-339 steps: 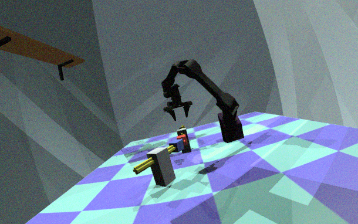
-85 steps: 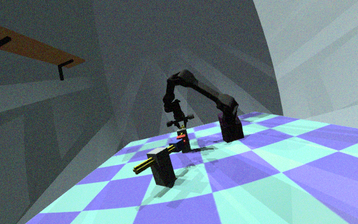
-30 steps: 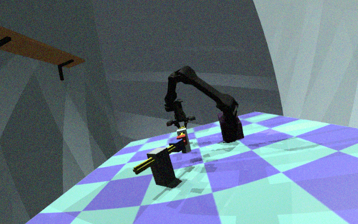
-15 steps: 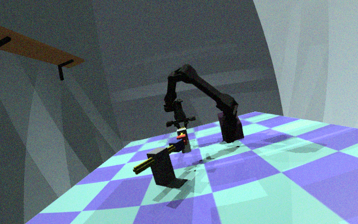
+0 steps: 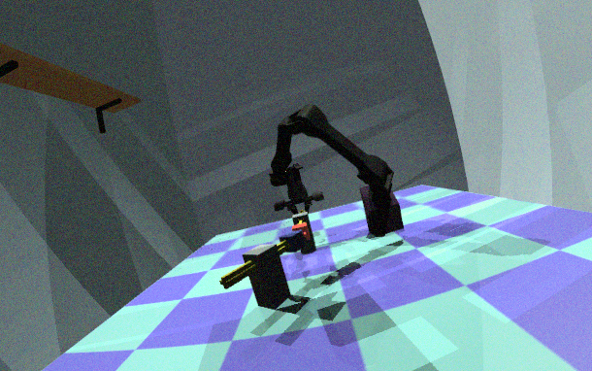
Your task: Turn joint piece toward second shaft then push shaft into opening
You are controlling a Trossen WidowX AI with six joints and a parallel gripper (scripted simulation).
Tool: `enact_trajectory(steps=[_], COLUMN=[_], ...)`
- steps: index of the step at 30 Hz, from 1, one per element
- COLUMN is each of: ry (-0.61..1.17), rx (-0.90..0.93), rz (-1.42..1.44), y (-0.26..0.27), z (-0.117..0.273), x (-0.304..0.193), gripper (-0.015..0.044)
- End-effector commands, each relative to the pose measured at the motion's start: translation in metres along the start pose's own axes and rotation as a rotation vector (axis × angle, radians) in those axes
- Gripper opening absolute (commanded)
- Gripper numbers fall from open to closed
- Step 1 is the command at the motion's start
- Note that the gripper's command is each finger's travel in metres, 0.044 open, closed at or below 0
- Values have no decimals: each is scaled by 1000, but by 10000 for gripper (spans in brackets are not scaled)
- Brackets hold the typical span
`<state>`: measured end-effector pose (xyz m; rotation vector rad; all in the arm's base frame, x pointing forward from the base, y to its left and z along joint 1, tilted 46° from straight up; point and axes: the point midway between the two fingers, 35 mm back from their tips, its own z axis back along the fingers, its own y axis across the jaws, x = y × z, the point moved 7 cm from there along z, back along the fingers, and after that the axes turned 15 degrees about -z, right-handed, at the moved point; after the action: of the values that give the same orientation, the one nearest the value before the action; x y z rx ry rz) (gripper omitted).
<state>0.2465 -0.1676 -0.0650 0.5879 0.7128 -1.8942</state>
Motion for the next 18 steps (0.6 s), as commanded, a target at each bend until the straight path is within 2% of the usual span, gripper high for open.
enact_trajectory(steps=[1, 18], ry=[4, 5], rx=[-2, -3], rz=[-1, -2], y=[-2, -7], z=[-1, -1], x=[-8, -28], gripper=[0, 0])
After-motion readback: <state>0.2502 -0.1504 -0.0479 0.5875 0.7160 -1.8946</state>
